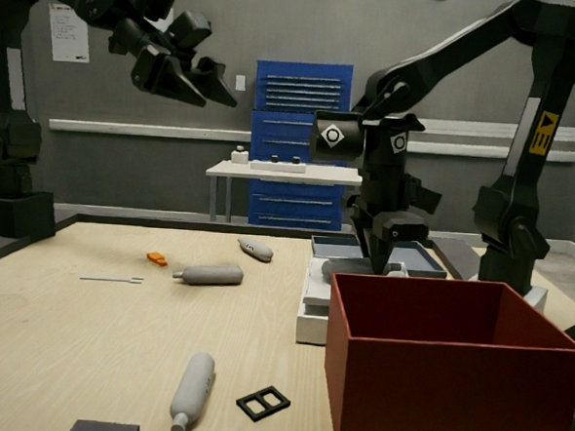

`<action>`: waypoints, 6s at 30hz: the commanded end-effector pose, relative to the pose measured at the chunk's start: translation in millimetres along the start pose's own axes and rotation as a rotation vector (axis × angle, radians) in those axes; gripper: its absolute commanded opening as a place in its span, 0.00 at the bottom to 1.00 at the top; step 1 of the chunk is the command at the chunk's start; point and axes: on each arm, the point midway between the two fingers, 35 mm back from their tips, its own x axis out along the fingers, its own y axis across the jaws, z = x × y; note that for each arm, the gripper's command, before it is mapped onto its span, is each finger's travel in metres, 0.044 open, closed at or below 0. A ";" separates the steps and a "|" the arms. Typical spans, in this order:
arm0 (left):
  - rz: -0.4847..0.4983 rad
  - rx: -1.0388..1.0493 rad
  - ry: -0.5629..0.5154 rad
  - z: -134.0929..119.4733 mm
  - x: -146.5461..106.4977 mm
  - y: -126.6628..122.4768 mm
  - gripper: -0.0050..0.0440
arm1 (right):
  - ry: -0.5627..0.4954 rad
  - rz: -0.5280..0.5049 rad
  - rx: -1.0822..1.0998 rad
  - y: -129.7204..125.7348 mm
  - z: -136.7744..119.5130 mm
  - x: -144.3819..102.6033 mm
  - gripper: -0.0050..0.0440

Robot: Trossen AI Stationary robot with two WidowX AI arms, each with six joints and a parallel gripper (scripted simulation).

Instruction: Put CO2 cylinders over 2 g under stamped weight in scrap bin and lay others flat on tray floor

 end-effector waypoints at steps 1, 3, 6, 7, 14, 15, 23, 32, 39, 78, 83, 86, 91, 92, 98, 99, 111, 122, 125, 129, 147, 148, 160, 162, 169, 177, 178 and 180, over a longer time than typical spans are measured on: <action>0.000 -0.002 -0.027 9.7 -5.6 -0.3 1.00 | 0.038 0.004 0.002 0.1 -9.3 -8.3 0.00; 0.000 -0.002 -0.027 9.7 -5.6 -0.3 1.00 | 0.038 0.004 0.002 0.1 -9.3 -8.3 0.15; 0.000 -0.002 -0.027 9.7 -5.6 -0.3 1.00 | 0.038 0.004 0.002 0.1 -9.3 -8.3 0.30; 0.000 -0.002 -0.027 9.7 -5.6 -0.3 1.00 | 0.029 0.003 0.001 0.2 -5.9 -6.1 0.35; 0.000 -0.002 -0.027 9.7 -5.6 -0.3 1.00 | 0.029 0.003 0.001 0.2 -5.9 -6.1 0.49; 0.000 -0.002 -0.027 9.7 -5.6 -0.3 1.00 | 0.029 0.003 0.001 0.2 -5.9 -6.1 0.49; 0.000 -0.002 -0.027 9.7 -5.6 -0.3 1.00 | 0.046 0.004 0.002 0.1 -6.2 -44.2 0.83; 0.000 -0.002 -0.027 9.7 -5.6 -0.3 1.00 | 0.042 0.001 -0.040 -0.2 -1.5 -66.4 1.00; 0.000 -0.002 -0.027 9.7 -5.6 -0.3 1.00 | 0.066 -0.001 -0.333 -3.4 10.9 -65.8 1.00; 0.000 -0.002 -0.027 9.7 -5.6 -0.3 1.00 | 0.192 0.234 -2.084 -17.6 66.0 -63.9 1.00; 0.000 -0.002 -0.027 9.7 -5.6 -0.3 1.00 | 0.186 0.287 -2.274 -17.9 71.4 -62.7 1.00; 0.000 -0.002 -0.027 9.7 -5.6 -0.3 1.00 | 0.178 0.317 -2.387 -17.7 75.2 -61.1 1.00; 0.000 -0.002 -0.027 9.7 -5.6 -0.3 1.00 | 0.153 0.389 -2.624 -17.2 83.9 -56.7 1.00; 0.000 -0.002 -0.027 9.7 -5.6 -0.3 1.00 | 0.147 0.403 -2.666 -17.2 85.4 -55.8 1.00; 0.000 -0.002 -0.027 9.7 -5.6 -0.3 1.00 | 0.103 0.490 -2.914 -17.0 94.0 -49.8 1.00; 0.000 -0.002 -0.027 9.7 -5.6 -0.3 1.00 | 0.094 0.505 -2.955 -16.9 95.3 -48.9 1.00; 0.000 -0.002 -0.027 9.7 -5.6 -0.3 1.00 | 0.026 0.598 -3.202 -17.0 102.0 -42.7 1.00; 0.000 -0.002 -0.027 9.7 -5.6 -0.3 1.00 | 0.026 0.598 -3.202 -17.0 102.0 -42.7 1.00; 0.000 -0.002 -0.027 9.7 -5.6 -0.3 1.00 | 0.032 0.584 -3.200 -17.1 101.0 -42.9 0.85; 0.000 -0.002 -0.027 9.7 -5.6 -0.3 1.00 | 0.016 0.552 -3.189 -14.4 91.5 -50.1 0.66; 0.000 -0.002 -0.027 9.7 -5.6 -0.3 1.00 | -0.007 0.140 -3.147 -1.3 11.7 -42.9 0.61; 0.000 -0.002 -0.027 9.7 -5.6 -0.3 1.00 | -0.009 0.123 -3.144 -0.7 8.0 -41.0 0.61; 0.000 -0.002 -0.027 9.7 -5.6 -0.3 1.00 | -0.011 0.062 -3.135 1.0 -5.0 -33.1 0.61; 0.000 -0.002 -0.027 9.7 -5.6 -0.3 1.00 | -0.009 0.037 -3.138 1.8 -3.5 -27.1 0.61; 0.000 -0.002 -0.027 9.7 -5.6 -0.3 1.00 | -0.008 0.020 -3.141 1.3 -0.9 -16.7 0.61; 0.000 -0.002 -0.027 9.7 -5.6 -0.3 1.00 | -0.008 0.020 -3.141 1.3 -0.9 -4.6 0.61; 0.000 -0.002 -0.027 9.7 -5.6 -0.3 1.00 | -0.008 0.020 -3.141 1.3 -1.0 -3.1 0.61; 0.000 -0.002 -0.027 9.7 -5.6 -0.3 1.00 | -0.008 0.020 -3.141 1.4 -1.0 0.0 0.61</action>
